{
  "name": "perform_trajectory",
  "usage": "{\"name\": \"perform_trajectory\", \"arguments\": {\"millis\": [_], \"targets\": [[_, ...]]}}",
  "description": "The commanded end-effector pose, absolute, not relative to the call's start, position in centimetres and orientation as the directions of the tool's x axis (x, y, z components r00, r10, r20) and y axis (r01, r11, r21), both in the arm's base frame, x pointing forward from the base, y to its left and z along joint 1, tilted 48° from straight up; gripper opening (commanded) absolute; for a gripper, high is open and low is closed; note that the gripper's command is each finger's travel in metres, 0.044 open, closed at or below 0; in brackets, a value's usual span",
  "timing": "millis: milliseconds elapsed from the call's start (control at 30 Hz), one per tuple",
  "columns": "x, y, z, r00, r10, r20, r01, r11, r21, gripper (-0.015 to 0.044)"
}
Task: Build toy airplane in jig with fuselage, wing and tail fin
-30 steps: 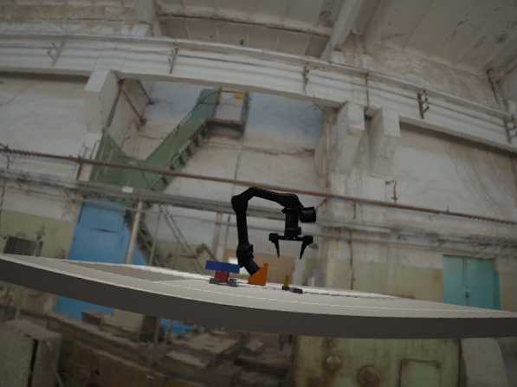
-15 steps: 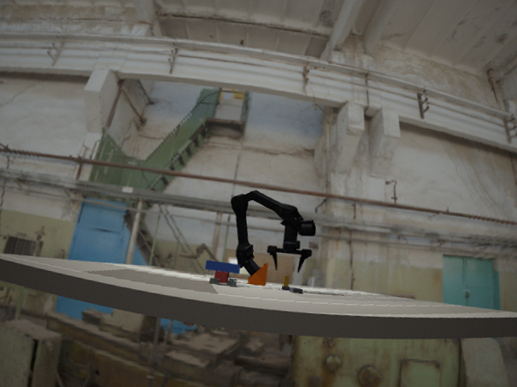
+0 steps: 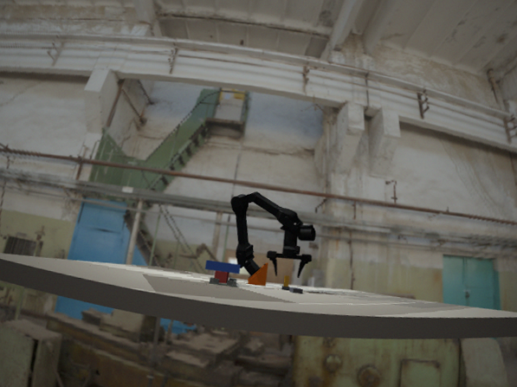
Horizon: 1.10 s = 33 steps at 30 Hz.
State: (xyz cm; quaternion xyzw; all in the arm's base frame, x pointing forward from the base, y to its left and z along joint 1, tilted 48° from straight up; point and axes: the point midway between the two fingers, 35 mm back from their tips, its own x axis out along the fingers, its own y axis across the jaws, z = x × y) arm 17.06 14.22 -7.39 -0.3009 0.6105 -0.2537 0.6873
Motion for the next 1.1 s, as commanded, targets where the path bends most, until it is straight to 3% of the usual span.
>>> {"name": "perform_trajectory", "arguments": {"millis": [0, 567, 1067], "targets": [[17.1, 13.6, -7.9, 0.127, -0.719, -0.683, -0.023, 0.687, -0.727, 0.044], [17.4, 11.8, -9.5, 0.127, -0.72, -0.682, -0.022, 0.685, -0.728, 0.044], [17.4, 11.8, -9.5, 0.127, -0.72, -0.682, -0.022, 0.685, -0.728, 0.0046]]}}
